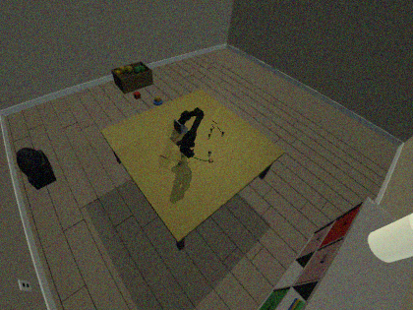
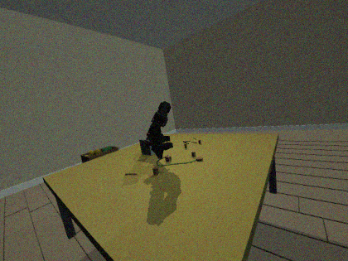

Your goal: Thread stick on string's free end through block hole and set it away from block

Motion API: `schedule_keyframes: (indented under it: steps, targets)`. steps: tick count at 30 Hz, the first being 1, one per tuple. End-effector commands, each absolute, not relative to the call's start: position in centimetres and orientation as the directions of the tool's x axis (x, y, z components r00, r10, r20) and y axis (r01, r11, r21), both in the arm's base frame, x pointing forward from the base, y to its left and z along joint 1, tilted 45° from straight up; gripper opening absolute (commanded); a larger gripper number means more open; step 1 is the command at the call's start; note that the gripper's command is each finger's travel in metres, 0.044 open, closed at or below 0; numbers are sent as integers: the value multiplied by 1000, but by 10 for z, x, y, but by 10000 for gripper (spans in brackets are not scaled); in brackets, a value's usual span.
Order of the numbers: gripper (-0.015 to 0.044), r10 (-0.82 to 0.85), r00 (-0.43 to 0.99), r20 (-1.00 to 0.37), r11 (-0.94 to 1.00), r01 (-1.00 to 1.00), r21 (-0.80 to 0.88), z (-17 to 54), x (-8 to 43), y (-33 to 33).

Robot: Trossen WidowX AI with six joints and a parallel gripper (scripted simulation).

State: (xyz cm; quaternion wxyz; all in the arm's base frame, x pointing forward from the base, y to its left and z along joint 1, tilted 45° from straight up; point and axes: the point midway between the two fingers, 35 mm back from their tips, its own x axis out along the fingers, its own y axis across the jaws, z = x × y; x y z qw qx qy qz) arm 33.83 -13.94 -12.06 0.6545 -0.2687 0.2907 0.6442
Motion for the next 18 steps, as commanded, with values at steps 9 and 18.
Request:
schedule_keyframes:
  steps: [9, 18]
  targets:
    - [0, 688, 6, -726, -45, -998, -51, -120, 342, -141]
    - [0, 687, 7, -727, -44, -998, -51, -128, 345, -150]
